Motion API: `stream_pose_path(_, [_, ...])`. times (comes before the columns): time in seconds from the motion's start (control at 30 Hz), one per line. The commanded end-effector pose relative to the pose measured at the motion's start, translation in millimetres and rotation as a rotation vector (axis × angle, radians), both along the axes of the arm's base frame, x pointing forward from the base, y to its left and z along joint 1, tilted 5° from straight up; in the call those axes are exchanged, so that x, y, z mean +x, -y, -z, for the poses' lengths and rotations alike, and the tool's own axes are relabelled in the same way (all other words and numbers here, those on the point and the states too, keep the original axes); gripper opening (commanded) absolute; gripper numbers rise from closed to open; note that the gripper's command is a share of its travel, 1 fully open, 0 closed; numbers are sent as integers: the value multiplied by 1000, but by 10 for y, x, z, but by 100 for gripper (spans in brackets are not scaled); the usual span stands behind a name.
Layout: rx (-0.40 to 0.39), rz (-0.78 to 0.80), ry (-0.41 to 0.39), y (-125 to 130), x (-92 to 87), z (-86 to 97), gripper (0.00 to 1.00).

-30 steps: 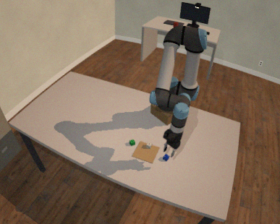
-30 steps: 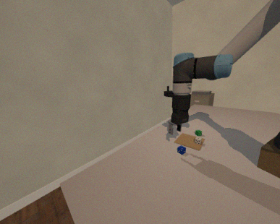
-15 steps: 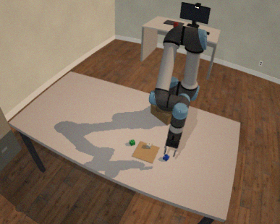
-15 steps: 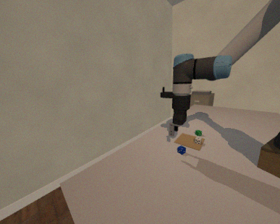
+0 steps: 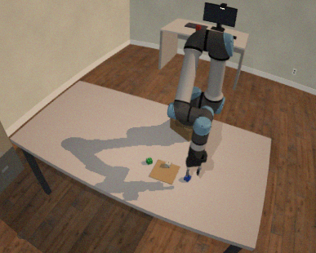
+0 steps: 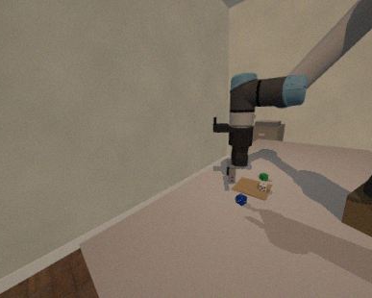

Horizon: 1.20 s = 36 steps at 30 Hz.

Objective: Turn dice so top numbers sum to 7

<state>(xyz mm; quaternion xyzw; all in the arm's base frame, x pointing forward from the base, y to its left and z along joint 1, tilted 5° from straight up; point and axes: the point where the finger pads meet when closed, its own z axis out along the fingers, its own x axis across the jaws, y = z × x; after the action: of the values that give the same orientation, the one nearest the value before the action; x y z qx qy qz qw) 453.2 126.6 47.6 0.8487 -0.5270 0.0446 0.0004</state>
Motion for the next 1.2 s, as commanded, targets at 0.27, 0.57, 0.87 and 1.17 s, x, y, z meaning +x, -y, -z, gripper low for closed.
stream_pose_path(0.27, [-22,-385,-16,-38,-40,22,100])
stream_pose_path(0.57, [-38,-599,-26,-48,-77,38,100])
stream_pose_path(0.87, [-59,-886,-40,-46,-137,60,100])
stream_pose_path(1.17, [-77,-1119,-50,-29,-189,76,100])
